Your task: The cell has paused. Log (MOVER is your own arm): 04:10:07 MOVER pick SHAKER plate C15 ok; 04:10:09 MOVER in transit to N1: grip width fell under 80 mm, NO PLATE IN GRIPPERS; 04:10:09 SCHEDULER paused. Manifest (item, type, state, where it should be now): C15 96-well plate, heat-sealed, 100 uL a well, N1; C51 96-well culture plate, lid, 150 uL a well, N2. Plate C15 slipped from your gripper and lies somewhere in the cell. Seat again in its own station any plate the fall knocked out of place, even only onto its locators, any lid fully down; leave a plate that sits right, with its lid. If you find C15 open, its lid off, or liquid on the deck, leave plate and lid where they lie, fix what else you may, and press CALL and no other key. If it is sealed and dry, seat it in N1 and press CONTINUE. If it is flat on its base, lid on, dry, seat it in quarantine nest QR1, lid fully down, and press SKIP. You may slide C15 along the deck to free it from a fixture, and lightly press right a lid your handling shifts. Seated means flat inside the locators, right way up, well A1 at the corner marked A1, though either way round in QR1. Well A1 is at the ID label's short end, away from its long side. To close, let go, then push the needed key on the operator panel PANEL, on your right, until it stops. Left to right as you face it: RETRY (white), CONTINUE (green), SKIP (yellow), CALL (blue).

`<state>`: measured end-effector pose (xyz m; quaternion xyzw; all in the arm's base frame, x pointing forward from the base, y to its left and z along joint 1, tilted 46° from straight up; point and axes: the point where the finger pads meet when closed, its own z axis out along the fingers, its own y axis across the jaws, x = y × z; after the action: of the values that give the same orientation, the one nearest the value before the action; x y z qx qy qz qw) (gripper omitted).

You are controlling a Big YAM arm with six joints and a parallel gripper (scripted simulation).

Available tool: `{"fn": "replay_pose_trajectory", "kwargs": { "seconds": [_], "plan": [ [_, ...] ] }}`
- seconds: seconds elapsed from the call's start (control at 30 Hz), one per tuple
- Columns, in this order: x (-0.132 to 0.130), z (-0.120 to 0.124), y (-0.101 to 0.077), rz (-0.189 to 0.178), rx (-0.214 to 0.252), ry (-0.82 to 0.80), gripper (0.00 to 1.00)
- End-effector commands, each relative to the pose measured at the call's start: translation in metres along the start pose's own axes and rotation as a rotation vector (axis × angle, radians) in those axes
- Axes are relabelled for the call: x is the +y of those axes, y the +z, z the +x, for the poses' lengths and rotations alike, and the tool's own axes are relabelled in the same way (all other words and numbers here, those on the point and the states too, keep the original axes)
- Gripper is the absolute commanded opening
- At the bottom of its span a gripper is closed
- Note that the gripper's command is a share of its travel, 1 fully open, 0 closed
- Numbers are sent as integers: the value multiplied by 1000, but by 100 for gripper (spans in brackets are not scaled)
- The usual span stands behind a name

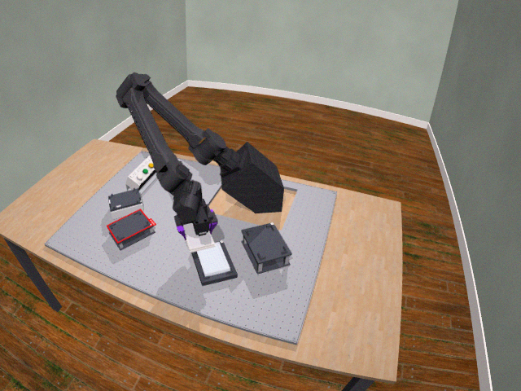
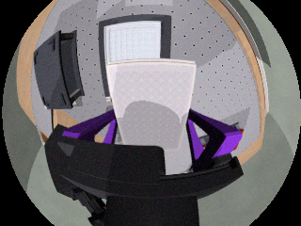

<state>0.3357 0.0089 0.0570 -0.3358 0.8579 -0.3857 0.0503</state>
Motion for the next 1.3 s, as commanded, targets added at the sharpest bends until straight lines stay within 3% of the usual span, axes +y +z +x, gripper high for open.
{"fn": "replay_pose_trajectory", "kwargs": {
  "seconds": [0.0,1.27],
  "plan": [
    [6,-13,-5,9,-25,21,0],
    [62,-29,-5,6,-27,21,0]
  ]
}}
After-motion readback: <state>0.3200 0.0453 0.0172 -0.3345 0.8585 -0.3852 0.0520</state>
